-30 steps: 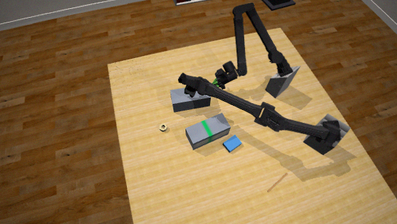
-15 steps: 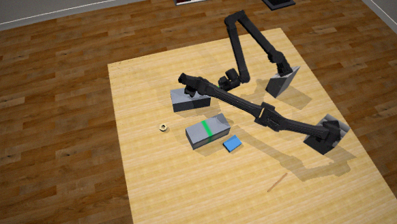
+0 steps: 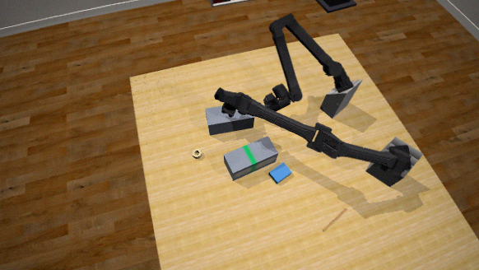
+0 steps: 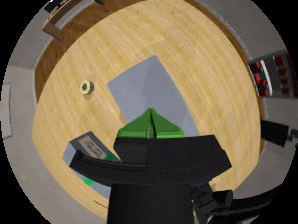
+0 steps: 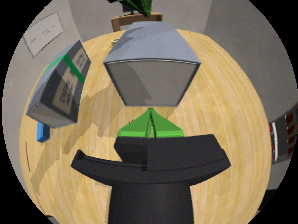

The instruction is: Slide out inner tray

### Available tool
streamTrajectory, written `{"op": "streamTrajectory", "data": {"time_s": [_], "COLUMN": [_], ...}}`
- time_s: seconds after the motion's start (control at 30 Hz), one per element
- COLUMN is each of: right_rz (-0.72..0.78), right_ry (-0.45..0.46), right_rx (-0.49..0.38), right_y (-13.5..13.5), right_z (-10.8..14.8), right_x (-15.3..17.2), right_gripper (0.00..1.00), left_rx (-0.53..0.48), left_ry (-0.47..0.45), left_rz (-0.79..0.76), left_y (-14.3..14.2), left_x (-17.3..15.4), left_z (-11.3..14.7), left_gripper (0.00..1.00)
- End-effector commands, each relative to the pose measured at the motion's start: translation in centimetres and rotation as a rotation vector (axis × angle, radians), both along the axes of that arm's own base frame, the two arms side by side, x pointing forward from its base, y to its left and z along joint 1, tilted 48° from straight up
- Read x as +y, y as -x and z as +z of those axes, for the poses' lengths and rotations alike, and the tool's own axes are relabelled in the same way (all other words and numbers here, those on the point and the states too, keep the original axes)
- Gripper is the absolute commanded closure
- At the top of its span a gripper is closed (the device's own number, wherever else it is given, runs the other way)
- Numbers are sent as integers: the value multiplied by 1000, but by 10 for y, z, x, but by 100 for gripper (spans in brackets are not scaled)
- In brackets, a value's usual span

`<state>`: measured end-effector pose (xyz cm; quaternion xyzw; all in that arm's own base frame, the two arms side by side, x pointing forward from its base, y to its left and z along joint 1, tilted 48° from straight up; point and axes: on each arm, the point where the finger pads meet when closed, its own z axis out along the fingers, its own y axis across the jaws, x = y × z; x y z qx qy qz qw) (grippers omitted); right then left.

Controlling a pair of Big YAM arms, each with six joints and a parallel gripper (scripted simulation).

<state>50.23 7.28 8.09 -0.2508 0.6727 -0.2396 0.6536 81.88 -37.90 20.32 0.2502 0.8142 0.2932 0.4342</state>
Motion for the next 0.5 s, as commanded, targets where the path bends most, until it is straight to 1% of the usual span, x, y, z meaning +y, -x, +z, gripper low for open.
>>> {"op": "streamTrajectory", "data": {"time_s": [0.0,0.07,0.1,0.23,0.37,0.4,0.47], "right_rz": [12,12,12,12,12,12,12], "right_ry": [5,5,5,5,5,5,5], "right_rx": [1,1,1,1,1,1,1], "right_y": [1,1,1,1,1,1,1], "right_z": [0,0,0,0,0,0,0], "right_x": [6,6,6,6,6,6,6], "right_gripper": [100,100,100,100,100,100,100], "left_rx": [-22,-41,-26,-21,-21,-21,-25], "left_ry": [8,19,11,8,9,8,19], "left_rz": [18,18,18,18,1,9,17], "left_y": [-18,-23,-22,-25,-22,-25,-26], "left_x": [17,18,19,20,5,13,14], "left_z": [11,13,10,6,3,3,3], "left_gripper": [100,100,100,100,100,100,100]}}
